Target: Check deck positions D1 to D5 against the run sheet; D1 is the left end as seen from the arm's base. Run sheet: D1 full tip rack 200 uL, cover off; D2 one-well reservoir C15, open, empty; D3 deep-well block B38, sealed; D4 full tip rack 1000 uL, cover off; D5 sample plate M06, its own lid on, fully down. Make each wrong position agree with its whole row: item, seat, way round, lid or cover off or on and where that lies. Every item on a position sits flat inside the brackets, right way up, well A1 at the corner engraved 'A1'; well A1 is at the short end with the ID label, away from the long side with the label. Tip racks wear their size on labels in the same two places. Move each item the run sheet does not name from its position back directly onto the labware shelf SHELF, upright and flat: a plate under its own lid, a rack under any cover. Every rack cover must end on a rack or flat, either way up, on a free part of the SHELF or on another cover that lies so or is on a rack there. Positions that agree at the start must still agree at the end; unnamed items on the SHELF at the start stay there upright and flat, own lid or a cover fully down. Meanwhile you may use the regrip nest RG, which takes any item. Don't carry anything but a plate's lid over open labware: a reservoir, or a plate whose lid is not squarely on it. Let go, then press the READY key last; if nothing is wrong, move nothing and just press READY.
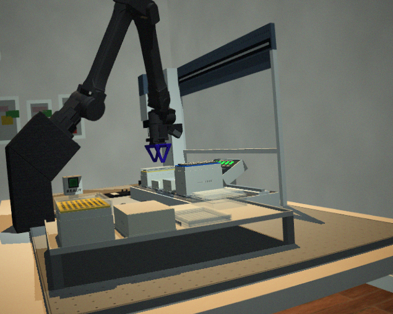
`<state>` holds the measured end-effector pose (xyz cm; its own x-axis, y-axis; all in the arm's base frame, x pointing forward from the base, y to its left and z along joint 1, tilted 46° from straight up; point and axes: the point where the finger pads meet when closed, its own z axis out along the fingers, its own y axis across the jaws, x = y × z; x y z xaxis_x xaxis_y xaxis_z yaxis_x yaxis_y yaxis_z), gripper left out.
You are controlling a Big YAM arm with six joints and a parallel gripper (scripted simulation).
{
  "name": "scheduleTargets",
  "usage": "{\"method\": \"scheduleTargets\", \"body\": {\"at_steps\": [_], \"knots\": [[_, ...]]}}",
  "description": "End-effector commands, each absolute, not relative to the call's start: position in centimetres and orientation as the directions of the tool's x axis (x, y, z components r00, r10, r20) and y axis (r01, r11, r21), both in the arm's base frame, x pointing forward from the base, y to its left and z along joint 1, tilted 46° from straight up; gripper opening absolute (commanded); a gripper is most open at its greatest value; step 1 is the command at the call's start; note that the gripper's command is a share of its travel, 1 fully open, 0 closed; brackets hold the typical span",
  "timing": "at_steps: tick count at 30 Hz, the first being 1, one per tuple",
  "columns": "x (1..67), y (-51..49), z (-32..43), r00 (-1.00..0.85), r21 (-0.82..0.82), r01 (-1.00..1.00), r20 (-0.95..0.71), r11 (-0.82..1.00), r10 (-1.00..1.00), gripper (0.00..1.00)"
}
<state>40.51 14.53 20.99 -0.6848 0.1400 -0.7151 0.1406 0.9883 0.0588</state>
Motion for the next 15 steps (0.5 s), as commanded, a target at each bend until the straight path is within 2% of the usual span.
{"method": "scheduleTargets", "body": {"at_steps": [1,15], "knots": [[40.9,14.5,20.2,-0.685,0.048,0.128,-0.718,0.991,0.124,1.00],[42.4,14.2,18.7,-0.685,0.048,0.132,-0.717,0.990,0.126,1.00]]}}
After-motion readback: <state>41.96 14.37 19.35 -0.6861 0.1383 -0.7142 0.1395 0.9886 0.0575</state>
